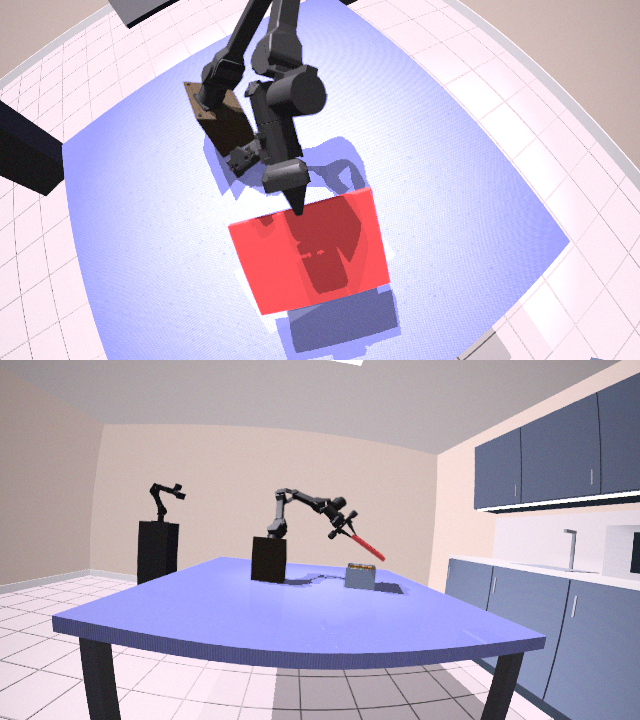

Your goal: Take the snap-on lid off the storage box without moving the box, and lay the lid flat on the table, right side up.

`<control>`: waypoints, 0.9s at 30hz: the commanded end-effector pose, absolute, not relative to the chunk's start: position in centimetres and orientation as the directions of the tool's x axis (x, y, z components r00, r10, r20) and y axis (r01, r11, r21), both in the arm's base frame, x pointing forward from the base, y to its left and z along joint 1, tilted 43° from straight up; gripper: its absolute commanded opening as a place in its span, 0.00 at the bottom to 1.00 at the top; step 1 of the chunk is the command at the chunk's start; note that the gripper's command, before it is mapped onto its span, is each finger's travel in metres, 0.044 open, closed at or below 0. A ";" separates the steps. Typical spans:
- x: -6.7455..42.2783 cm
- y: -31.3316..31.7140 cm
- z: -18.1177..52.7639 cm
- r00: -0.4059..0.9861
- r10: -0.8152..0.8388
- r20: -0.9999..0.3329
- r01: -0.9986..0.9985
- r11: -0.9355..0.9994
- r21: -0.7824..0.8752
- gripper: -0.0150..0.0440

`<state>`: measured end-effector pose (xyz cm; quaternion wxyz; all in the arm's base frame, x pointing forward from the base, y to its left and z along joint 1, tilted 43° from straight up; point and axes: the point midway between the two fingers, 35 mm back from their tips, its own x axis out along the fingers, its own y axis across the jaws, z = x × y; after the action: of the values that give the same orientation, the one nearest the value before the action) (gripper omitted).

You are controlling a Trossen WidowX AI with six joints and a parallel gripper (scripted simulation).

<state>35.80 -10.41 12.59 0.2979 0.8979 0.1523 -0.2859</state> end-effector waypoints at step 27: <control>33.3 -13.5 9.2 0.797 0.096 -0.596 0.438 -0.772 0.461 0.25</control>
<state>33.68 -12.86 9.66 0.3008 0.8980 0.1510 -0.2834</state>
